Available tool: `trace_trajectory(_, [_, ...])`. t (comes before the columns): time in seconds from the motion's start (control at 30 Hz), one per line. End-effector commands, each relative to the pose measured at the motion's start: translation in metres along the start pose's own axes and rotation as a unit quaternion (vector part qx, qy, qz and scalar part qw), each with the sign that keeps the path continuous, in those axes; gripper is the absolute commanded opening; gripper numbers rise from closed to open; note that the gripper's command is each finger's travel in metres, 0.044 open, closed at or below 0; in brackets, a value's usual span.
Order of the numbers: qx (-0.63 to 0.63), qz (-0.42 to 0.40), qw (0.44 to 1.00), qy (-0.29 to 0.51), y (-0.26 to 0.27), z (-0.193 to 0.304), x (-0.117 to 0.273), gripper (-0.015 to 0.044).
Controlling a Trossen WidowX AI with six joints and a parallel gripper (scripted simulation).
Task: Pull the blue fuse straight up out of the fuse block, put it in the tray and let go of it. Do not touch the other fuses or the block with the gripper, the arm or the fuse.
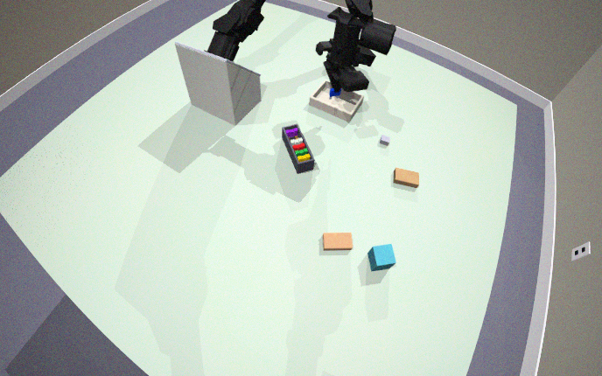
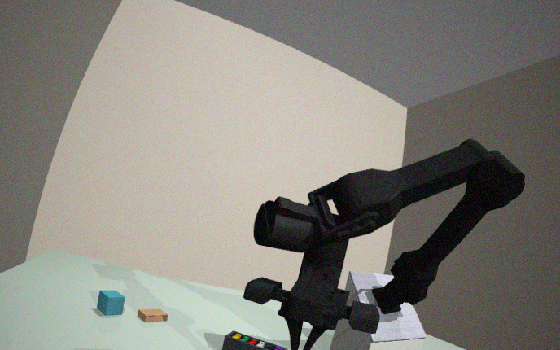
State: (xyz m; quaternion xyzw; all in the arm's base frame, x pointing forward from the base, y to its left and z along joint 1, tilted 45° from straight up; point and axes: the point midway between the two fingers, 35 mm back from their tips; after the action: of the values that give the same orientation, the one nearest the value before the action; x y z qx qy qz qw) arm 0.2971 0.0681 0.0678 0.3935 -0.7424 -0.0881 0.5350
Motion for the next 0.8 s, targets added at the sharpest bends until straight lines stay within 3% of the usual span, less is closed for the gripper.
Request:
trace_trajectory(0.0, [0.001, -0.005, 1.0, -0.006, 0.024, -0.014, 0.002, 0.0])
trace_trajectory(0.17, [0.002, -0.012, 1.0, -0.009, 0.049, -0.023, 0.003, 0.0])
trace_trajectory(0.77, [0.002, -0.012, 1.0, -0.009, 0.049, -0.024, -0.02, 0.0])
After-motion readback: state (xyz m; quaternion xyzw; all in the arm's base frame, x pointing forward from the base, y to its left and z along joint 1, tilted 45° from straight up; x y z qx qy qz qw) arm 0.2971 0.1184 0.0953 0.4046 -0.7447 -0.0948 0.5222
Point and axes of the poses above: the point midway between the two fingers, 35 mm back from their tips, its own x axis back along the fingers, its own y axis across the jaws, z = x × y, and after that the axes turned 15 degrees about -x, right-handed
